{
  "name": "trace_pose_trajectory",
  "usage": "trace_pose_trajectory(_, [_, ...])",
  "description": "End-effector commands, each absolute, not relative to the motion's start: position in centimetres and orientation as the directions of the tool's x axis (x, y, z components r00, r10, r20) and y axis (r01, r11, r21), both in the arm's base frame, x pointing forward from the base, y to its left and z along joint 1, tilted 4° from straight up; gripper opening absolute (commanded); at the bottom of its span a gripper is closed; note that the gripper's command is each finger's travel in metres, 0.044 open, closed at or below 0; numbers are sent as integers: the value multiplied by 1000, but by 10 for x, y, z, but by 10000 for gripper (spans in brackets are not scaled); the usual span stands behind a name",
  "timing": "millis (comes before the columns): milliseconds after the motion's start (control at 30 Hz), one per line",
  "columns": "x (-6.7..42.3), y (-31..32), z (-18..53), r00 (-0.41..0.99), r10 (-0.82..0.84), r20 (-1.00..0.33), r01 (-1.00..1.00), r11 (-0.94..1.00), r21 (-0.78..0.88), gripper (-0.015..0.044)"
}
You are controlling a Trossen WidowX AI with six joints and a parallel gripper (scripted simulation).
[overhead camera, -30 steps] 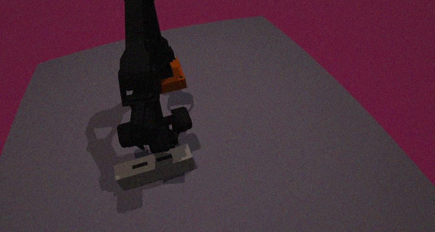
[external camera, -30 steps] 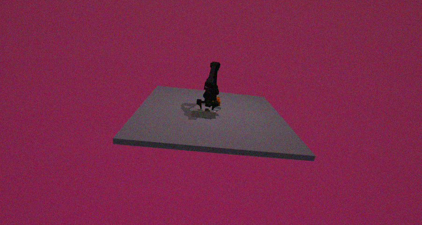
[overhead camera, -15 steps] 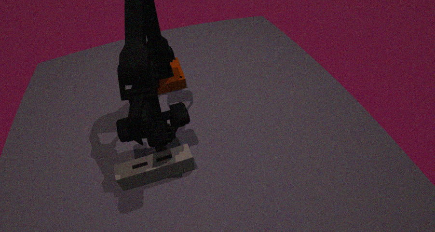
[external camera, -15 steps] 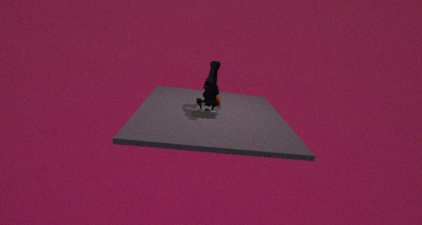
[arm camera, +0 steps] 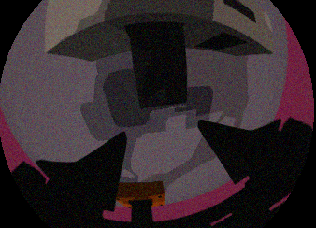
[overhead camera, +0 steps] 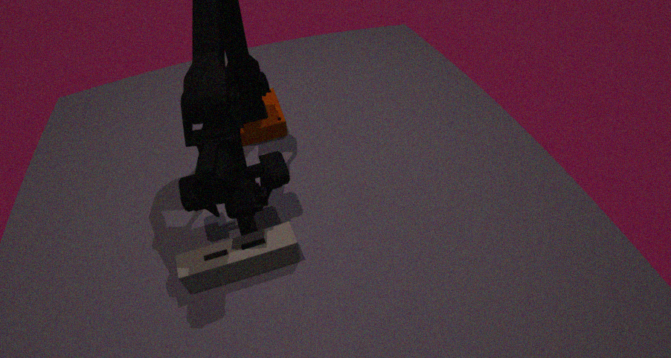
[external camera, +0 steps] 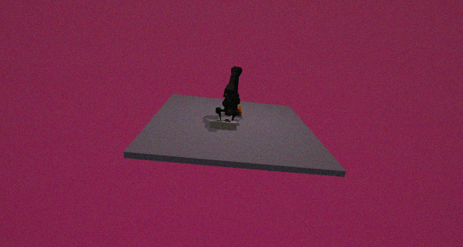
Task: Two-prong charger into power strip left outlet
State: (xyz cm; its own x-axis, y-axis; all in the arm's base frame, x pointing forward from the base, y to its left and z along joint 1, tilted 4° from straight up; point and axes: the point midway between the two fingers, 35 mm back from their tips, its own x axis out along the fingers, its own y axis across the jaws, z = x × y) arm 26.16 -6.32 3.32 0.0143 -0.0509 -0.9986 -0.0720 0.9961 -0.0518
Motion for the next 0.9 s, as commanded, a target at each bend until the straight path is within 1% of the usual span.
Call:
trace_pose_trajectory(0, [256, -63, 32, 14, -45, -999, -75, 996, -46, 440])
trace_pose_trajectory(67, [260, -63, 34, 22, -49, -999, -71, 996, -51, 440])
trace_pose_trajectory(100, [261, -63, 37, 49, -45, -998, -68, 996, -48, 440])
trace_pose_trajectory(267, [269, -61, 70, 312, -11, -950, -58, 998, -31, 440])
trace_pose_trajectory(433, [272, -58, 106, 552, 7, -834, -72, 997, -40, 440])
trace_pose_trajectory(500, [272, -57, 111, 581, 9, -814, -75, 996, -43, 440])
trace_pose_trajectory(867, [272, -57, 111, 581, 9, -814, -75, 996, -43, 440])
